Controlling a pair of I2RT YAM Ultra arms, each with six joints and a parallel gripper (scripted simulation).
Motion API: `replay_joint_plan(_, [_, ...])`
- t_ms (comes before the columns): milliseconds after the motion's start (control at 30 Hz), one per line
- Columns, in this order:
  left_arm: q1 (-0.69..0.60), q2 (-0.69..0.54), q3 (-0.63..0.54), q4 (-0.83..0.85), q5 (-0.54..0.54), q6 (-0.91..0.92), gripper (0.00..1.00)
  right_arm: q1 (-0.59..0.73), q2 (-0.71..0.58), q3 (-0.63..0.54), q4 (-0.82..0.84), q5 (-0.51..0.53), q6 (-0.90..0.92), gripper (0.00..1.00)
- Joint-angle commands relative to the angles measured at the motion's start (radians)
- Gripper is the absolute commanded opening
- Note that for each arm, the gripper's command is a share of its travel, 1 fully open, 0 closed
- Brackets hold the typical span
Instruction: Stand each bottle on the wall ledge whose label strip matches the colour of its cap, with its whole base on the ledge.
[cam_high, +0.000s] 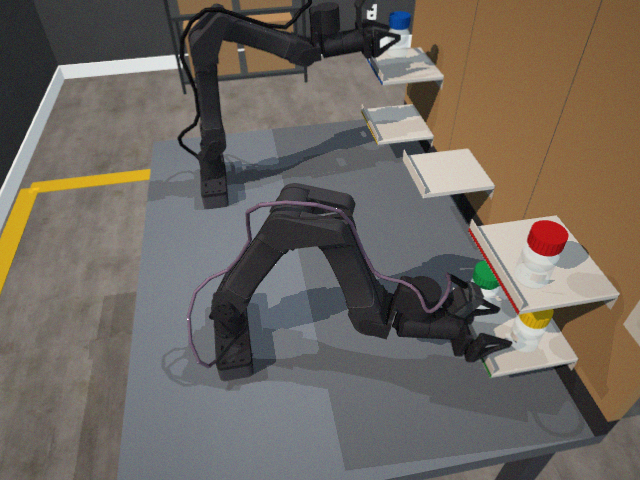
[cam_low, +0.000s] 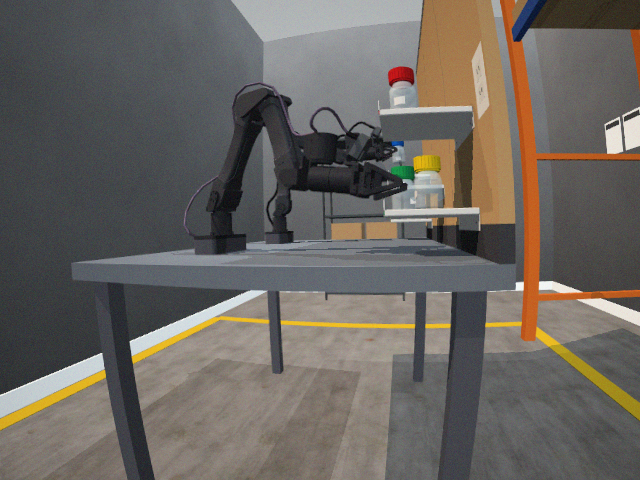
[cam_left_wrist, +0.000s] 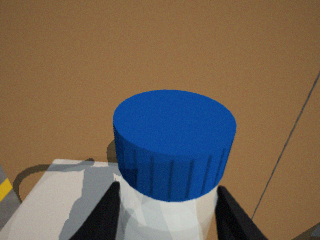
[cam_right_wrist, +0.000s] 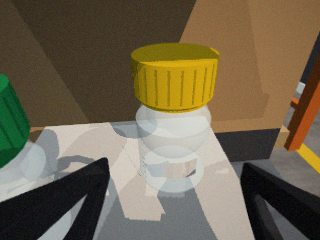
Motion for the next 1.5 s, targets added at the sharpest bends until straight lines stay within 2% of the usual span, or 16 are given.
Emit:
replay_joint_plan(0, [-0.004, 0.014, -0.026, 0.127, 0.005, 0.011, 0.49, 0.012, -0.025, 0.053, -0.031, 0.013, 0.003, 0.81])
replay_joint_plan(67, [-0.003, 0.025, -0.054, 0.171, 0.009, 0.012, 0.49, 0.014, -0.016, 0.068, -0.038, 0.015, 0.003, 0.81])
replay_joint_plan(233, [-0.002, 0.035, -0.053, 0.126, 0.001, 0.011, 0.49, 0.019, 0.015, 0.103, -0.051, 0.02, 0.005, 0.81])
replay_joint_plan(433, [-0.001, 0.051, -0.1, 0.223, 0.011, 0.012, 0.49, 0.022, 0.031, 0.13, -0.061, 0.024, 0.006, 0.81])
replay_joint_plan(633, [0.0, 0.068, -0.118, 0.239, 0.009, 0.012, 0.49, 0.028, 0.056, 0.171, -0.077, 0.029, 0.008, 0.81])
replay_joint_plan(867, [0.001, 0.061, -0.111, 0.241, 0.009, 0.012, 0.49, 0.034, 0.086, 0.221, -0.097, 0.035, 0.008, 0.81])
replay_joint_plan(1233, [0.001, 0.062, -0.111, 0.242, 0.009, 0.012, 0.49, 0.033, 0.08, 0.226, -0.087, 0.034, 0.008, 0.81])
replay_joint_plan(1267, [0.003, 0.062, -0.12, 0.248, 0.019, 0.01, 0.49, 0.033, 0.08, 0.226, -0.087, 0.034, 0.008, 0.72])
replay_joint_plan(1333, [0.011, 0.062, -0.138, 0.248, 0.02, 0.01, 0.49, 0.032, 0.077, 0.215, -0.083, 0.033, 0.008, 0.72])
replay_joint_plan(1367, [0.013, 0.063, -0.145, 0.234, 0.01, 0.011, 0.49, 0.032, 0.073, 0.213, -0.078, 0.033, 0.008, 0.68])
replay_joint_plan(1467, [0.013, 0.062, -0.146, 0.235, 0.01, 0.011, 0.49, 0.031, 0.07, 0.212, -0.074, 0.032, 0.008, 0.68])
